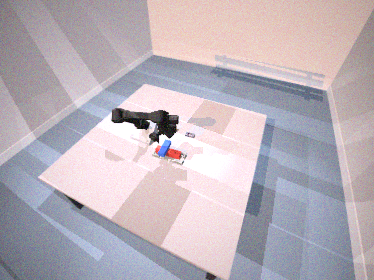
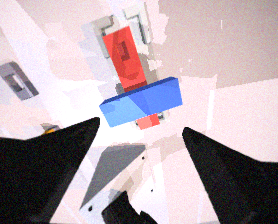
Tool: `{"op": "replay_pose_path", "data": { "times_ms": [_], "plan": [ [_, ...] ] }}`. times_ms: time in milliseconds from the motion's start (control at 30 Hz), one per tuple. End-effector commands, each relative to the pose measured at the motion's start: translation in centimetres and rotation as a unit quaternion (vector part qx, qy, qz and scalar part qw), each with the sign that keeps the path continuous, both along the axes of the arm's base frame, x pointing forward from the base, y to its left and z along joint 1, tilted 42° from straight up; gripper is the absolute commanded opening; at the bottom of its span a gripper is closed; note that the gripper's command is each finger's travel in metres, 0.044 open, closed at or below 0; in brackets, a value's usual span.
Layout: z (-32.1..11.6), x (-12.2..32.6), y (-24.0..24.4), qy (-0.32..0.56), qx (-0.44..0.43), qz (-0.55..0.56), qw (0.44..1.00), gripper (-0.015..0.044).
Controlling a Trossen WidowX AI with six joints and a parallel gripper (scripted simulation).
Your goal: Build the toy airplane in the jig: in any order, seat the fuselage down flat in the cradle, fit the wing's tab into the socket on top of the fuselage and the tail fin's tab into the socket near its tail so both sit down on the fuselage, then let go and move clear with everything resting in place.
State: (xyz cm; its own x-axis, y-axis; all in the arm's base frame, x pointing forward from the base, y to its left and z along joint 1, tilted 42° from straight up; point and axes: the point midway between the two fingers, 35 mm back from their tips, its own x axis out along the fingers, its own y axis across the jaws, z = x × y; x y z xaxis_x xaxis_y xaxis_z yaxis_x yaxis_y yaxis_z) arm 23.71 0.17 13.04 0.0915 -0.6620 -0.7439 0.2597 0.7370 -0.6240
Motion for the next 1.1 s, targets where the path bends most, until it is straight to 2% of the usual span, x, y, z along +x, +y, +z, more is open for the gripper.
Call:
{"op": "replay_pose_path", "data": {
  "times_ms": [0, 500, 700, 867, 1000, 1067],
  "plan": [
    [-0.2, 0.0, -0.1, 0.144, -0.019, 0.163, 0.976, 0.0440],
    [-1.0, 0.1, 1.1, 0.150, -0.015, 0.173, 0.973, 0.0440],
    [-6.3, -0.8, 8.1, 0.171, 0.003, 0.200, 0.965, 0.0440],
    [-11.5, -3.8, 13.6, 0.159, 0.001, 0.183, 0.970, 0.0440],
    [-15.3, -7.2, 16.6, 0.146, -0.010, 0.167, 0.975, 0.0440],
    [-15.8, -7.8, 16.9, 0.144, -0.012, 0.164, 0.976, 0.0440]
  ]
}}
